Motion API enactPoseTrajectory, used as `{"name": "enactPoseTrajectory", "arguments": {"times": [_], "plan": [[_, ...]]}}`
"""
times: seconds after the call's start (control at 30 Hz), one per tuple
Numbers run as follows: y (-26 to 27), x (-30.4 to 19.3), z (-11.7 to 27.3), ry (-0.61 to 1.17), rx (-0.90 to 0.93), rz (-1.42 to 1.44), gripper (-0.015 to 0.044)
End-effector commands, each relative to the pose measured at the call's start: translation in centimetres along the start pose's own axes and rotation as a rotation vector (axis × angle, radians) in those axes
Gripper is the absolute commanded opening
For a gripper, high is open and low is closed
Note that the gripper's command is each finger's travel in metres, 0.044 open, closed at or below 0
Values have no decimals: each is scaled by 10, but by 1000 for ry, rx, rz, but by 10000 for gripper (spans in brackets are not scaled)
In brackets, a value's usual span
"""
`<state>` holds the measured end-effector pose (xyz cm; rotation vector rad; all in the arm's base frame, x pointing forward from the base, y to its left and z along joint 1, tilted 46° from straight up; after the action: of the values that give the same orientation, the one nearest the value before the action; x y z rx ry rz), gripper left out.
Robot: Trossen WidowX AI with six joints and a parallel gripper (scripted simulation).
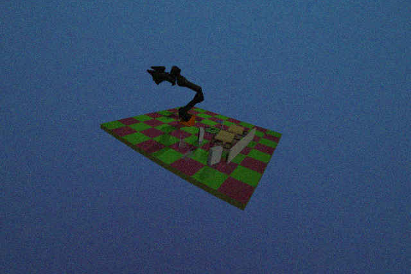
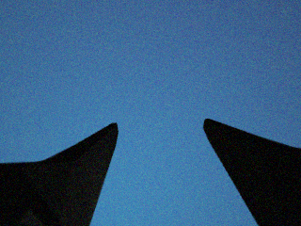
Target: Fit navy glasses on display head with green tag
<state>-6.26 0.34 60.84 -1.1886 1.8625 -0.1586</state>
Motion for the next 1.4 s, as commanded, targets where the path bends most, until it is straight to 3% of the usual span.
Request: {"name": "enactPoseTrajectory", "arguments": {"times": [0.0,0.23,0.53,0.97,1.37], "plan": [[0,0,0,0,0,0,426],[0,0,0,0,0,0,440],[-4,33,-18,-138,-46,-203,204],[-51,141,-29,-622,-103,-738,200],[-129,228,35,-1157,-22,-1114,200]]}}
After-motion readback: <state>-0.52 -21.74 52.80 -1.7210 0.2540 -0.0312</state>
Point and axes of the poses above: the point midway between the two fingers, 35 mm back from their tips, its own z axis back along the fingers, its own y axis across the jaws, x = y × z, the point moved 1 cm from there along z, back along the fingers, and after that the axes turned 9 degrees about -z, right-handed, at the moved point
